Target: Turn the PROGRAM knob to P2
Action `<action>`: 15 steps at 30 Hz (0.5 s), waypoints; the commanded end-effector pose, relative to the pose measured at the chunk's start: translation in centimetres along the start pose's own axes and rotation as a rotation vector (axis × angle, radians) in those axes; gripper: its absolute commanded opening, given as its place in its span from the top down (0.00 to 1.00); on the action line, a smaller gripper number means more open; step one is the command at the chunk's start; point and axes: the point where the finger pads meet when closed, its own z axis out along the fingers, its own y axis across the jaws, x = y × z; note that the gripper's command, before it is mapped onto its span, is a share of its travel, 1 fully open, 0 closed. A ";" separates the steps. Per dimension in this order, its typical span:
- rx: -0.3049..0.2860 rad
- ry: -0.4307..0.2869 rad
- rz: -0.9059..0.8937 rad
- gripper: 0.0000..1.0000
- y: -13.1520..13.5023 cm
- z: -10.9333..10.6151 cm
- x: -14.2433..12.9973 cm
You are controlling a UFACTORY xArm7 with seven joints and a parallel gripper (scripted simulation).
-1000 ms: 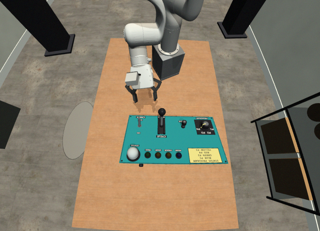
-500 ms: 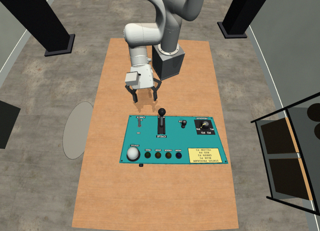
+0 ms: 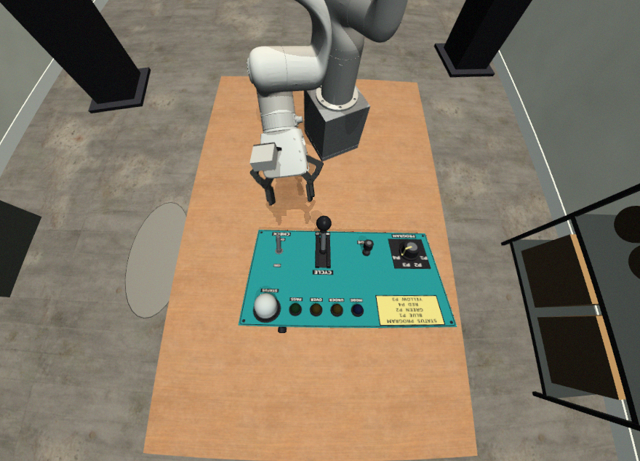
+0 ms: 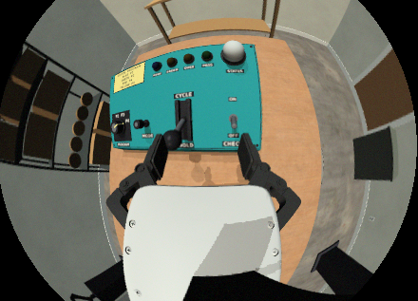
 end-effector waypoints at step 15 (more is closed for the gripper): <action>-0.001 0.002 -0.001 0.00 -0.2 -1.1 0.8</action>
